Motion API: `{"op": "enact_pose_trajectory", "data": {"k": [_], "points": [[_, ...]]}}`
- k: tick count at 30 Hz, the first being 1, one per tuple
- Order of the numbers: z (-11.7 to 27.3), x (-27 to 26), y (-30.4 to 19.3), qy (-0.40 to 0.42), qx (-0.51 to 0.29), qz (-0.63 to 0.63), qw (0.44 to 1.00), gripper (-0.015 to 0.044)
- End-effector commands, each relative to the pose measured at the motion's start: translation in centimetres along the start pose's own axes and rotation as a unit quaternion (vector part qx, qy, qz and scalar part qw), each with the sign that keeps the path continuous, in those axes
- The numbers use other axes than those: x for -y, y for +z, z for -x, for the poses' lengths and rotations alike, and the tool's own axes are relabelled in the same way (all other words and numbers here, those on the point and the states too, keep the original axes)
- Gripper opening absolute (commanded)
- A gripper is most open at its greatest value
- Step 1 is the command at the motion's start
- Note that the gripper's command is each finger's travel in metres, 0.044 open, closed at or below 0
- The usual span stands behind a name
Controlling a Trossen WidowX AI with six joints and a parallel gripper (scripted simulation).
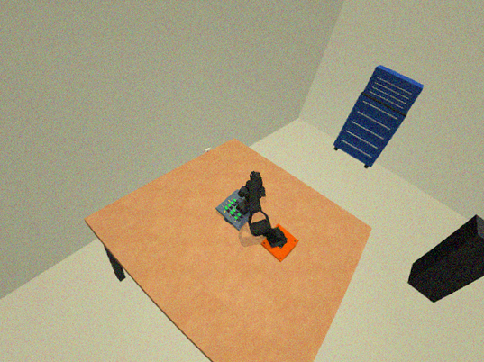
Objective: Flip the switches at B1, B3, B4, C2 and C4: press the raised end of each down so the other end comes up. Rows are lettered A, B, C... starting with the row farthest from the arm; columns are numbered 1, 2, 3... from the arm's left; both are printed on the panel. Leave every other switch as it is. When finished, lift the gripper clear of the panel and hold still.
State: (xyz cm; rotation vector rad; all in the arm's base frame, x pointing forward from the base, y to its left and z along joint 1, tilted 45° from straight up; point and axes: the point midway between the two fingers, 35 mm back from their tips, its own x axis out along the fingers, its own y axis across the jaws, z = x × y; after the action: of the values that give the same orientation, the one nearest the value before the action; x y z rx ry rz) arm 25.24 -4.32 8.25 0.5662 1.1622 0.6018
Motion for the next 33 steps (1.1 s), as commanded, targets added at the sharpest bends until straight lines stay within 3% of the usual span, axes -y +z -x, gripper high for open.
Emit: {"op": "enact_pose_trajectory", "data": {"k": [1,8,12,33], "points": [[0.3,3.4,0.0,-0.003,-0.001,-0.001,1.0,0.0],[0.0,5.1,-0.2,-0.003,-0.002,-0.001,1.0,0.0],[-3.2,5.1,-0.1,-0.002,-0.013,0.0,1.0,0.0],[-5.6,5.1,-0.1,-0.001,-0.013,0.0,1.0,0.0]]}}
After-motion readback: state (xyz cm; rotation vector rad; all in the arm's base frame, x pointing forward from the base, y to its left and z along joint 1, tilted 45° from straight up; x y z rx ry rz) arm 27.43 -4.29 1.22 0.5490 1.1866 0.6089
